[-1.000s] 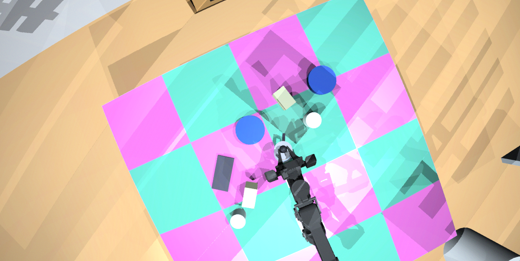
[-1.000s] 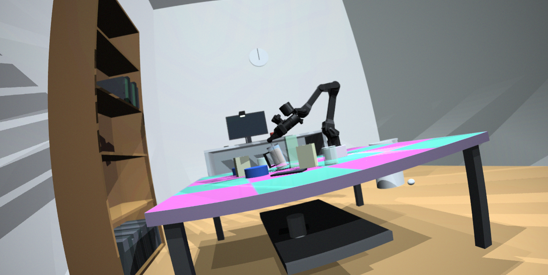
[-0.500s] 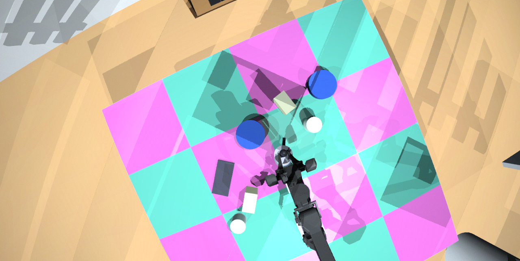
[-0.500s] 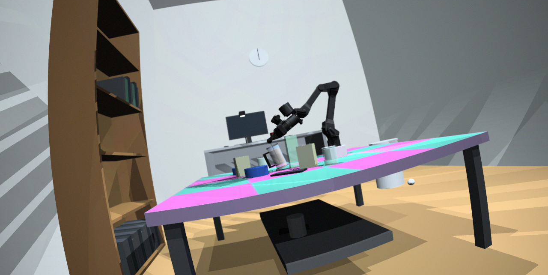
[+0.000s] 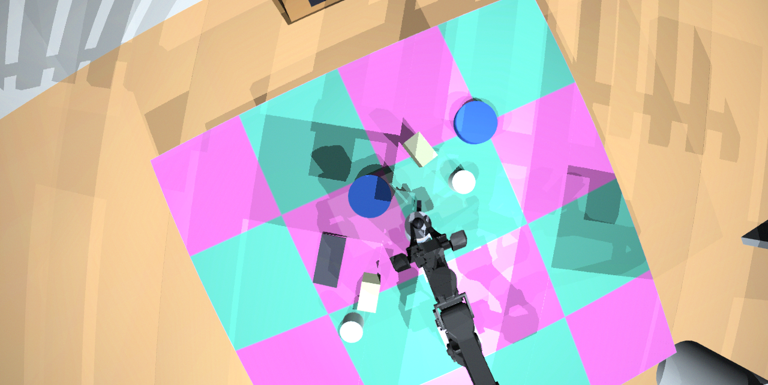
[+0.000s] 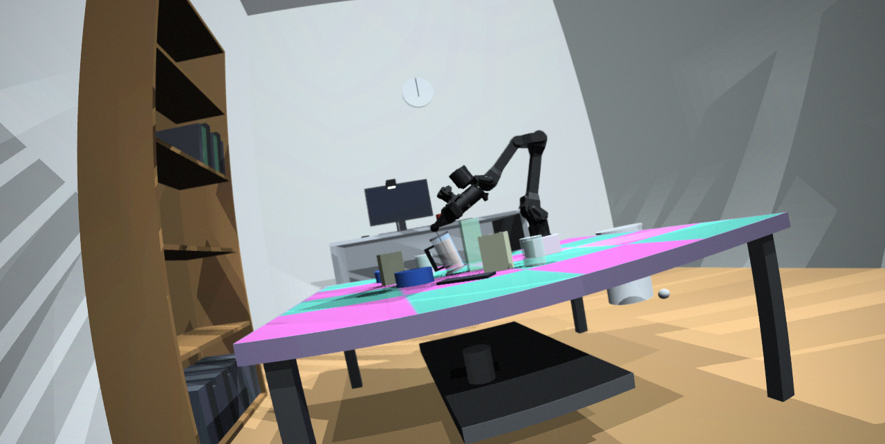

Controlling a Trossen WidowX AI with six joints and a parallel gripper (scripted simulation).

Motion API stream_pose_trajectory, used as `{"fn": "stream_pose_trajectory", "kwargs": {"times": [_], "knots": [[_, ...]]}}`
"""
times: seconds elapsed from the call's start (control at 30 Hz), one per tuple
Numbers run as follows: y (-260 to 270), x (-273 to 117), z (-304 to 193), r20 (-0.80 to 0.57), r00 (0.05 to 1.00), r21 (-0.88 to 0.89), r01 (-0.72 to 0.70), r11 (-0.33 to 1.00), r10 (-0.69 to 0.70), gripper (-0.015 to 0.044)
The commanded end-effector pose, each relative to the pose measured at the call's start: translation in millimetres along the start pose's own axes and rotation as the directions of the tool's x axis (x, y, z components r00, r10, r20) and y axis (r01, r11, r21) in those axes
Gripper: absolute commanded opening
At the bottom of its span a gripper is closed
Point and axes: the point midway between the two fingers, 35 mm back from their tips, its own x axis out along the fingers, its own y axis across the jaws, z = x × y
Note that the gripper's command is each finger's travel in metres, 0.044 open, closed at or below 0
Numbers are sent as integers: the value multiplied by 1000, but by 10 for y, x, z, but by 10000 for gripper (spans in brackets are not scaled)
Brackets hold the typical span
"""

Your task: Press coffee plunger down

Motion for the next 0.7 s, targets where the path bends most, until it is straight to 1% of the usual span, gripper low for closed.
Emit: {"fn": "stream_pose_trajectory", "kwargs": {"times": [0.0, 0.17, 0.57, 0.67], "knots": [[0, -1, -2, -1, 1000, 0, 0, 1000, 0, 117], [0, -1, -2, -1, 1000, 0, 0, 1000, 0, 117], [0, -1, -2, -1, 1000, 0, 0, 1000, 0, 432], [0, -1, -2, -1, 1000, 0, 0, 1000, 0, 440]]}}
